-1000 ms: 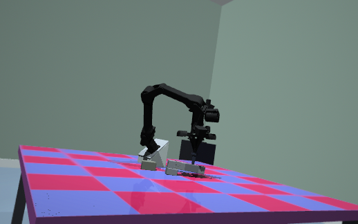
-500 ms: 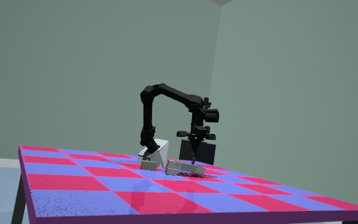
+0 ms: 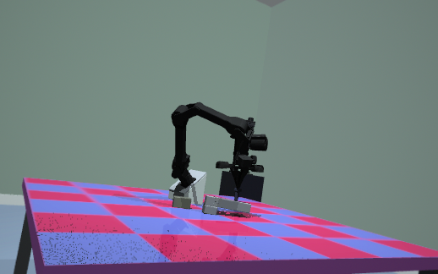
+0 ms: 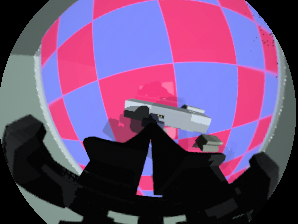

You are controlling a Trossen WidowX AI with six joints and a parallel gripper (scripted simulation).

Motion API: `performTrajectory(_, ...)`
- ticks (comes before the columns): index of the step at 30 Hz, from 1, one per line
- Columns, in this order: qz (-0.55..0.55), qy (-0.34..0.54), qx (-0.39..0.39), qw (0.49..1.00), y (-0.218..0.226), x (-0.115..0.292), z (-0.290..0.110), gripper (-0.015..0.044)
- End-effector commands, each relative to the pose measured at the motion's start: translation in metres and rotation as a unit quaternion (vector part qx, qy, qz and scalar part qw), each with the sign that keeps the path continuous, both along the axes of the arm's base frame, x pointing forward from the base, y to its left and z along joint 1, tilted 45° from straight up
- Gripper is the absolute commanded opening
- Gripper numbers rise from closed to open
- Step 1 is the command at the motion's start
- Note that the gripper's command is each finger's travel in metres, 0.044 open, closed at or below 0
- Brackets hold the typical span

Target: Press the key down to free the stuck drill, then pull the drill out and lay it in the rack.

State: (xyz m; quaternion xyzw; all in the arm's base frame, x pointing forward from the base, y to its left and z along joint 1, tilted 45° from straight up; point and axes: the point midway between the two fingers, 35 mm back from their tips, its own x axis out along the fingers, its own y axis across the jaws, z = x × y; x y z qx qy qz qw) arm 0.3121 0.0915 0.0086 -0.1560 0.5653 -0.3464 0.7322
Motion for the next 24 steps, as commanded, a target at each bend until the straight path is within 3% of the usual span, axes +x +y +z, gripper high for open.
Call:
performTrajectory(1,-0.021,0.016,-0.01,1.0,-0.019,-0.001,-0.016,0.0)
performTrajectory(2,-0.021,0.016,-0.01,1.0,-0.019,-0.001,-0.016,0.0)
performTrajectory(12,-0.02,0.017,-0.008,1.0,0.039,-0.002,0.038,0.0263)
performTrajectory(19,0.022,0.051,-0.01,0.998,0.022,-0.002,0.039,0.044)
performTrajectory(24,0.149,0.173,-0.02,0.973,-0.02,-0.004,0.052,0.044)
